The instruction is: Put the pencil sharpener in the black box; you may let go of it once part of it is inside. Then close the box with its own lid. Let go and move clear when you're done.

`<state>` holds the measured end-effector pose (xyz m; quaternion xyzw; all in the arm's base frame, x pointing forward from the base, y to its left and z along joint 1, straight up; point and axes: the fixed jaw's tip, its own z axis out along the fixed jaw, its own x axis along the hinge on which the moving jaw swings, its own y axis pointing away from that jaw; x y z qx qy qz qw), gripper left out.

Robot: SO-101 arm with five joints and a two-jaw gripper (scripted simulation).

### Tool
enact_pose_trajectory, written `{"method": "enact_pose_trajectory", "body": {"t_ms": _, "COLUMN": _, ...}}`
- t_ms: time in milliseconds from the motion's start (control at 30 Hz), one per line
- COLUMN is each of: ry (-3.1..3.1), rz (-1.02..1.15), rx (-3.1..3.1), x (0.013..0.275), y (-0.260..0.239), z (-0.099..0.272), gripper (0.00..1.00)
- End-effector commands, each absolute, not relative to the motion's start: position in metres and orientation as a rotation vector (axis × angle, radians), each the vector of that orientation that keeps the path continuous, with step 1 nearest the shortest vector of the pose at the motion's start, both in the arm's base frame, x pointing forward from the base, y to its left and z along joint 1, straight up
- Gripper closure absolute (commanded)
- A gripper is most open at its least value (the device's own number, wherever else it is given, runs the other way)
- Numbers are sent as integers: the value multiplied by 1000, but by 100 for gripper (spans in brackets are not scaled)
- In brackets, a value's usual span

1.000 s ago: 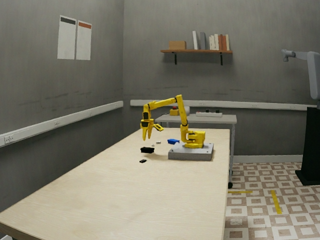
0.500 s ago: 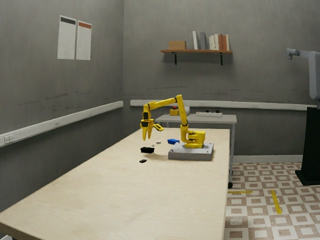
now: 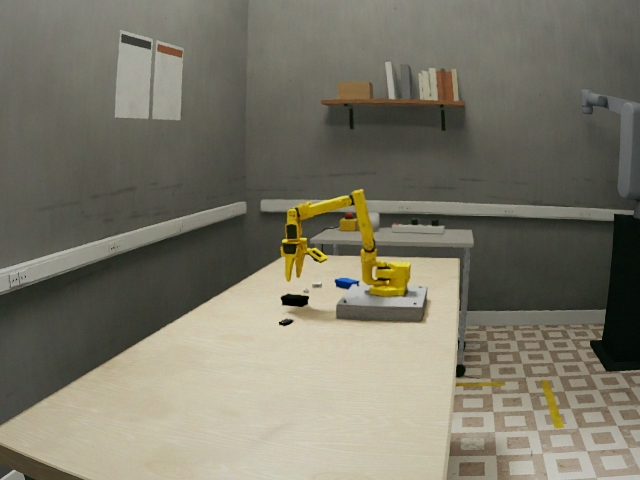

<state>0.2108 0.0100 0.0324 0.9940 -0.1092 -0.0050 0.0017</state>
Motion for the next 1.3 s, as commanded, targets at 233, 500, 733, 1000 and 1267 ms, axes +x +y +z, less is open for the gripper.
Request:
{"method": "enact_pose_trajectory", "body": {"t_ms": 233, "ry": -331, "rz": -2, "rx": 3124, "x": 210, "y": 12, "z": 32, "gripper": 72}}
{"method": "enact_pose_trajectory", "body": {"t_ms": 500, "ry": -331, "rz": -2, "rx": 3124, "x": 210, "y": 12, "z": 32, "gripper": 72}}
{"method": "enact_pose_trajectory", "body": {"t_ms": 733, "ry": -331, "rz": -2, "rx": 3124, "x": 210, "y": 12, "z": 29, "gripper": 72}}
{"method": "enact_pose_trajectory", "body": {"t_ms": 1000, "ry": -331, "rz": -2, "rx": 3124, "x": 211, "y": 12, "z": 21, "gripper": 72}}
{"method": "enact_pose_trajectory", "body": {"t_ms": 1267, "ry": -331, "rz": -2, "rx": 3124, "x": 212, "y": 12, "z": 5, "gripper": 72}}
